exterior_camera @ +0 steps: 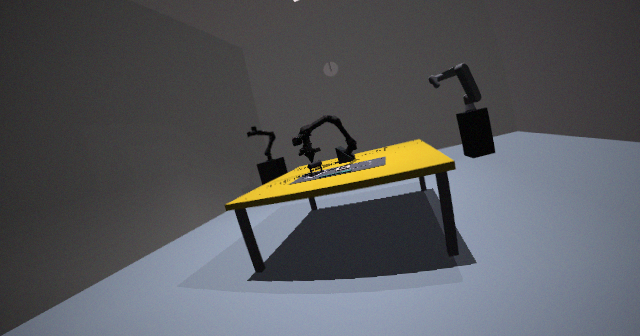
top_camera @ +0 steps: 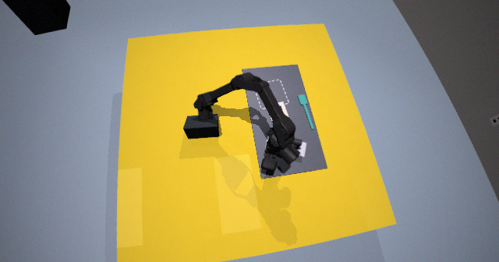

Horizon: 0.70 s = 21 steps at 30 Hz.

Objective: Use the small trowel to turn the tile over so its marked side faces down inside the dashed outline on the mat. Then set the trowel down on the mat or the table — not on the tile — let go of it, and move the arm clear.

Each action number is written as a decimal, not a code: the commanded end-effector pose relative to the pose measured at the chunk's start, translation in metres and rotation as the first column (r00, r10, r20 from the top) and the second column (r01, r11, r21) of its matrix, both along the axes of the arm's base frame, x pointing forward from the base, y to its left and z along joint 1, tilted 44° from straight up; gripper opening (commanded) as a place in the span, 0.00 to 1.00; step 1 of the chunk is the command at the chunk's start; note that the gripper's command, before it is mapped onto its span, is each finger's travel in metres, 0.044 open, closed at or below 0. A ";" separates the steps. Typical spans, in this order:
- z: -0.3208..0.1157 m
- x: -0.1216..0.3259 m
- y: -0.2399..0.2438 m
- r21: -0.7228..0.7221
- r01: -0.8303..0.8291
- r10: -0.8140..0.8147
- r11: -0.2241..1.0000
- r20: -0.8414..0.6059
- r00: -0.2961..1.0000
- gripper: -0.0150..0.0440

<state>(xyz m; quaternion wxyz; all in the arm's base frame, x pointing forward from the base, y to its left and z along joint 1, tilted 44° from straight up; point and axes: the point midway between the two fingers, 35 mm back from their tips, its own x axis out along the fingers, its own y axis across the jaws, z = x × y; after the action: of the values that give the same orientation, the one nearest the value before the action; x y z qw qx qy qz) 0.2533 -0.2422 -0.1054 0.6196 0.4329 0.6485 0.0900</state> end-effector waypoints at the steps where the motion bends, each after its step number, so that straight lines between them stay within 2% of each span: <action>1: 0.000 0.000 0.000 0.000 0.000 0.000 1.000 0.000 1.000 0.30; 6: 0.001 0.002 0.000 0.000 0.000 0.000 1.000 0.000 1.000 0.51; 11: 0.024 0.046 -0.006 -0.005 0.001 -0.001 1.000 0.000 1.000 0.71; 17: 0.062 0.102 0.003 -0.003 0.000 0.000 1.000 0.002 1.000 0.71; 21: 0.066 0.108 0.005 -0.002 -0.001 0.001 1.000 0.002 1.000 0.71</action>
<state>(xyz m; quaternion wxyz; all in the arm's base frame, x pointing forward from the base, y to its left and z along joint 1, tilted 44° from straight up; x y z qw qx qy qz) 0.3599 -0.2349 -0.0404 0.6266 0.4212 0.6488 0.0948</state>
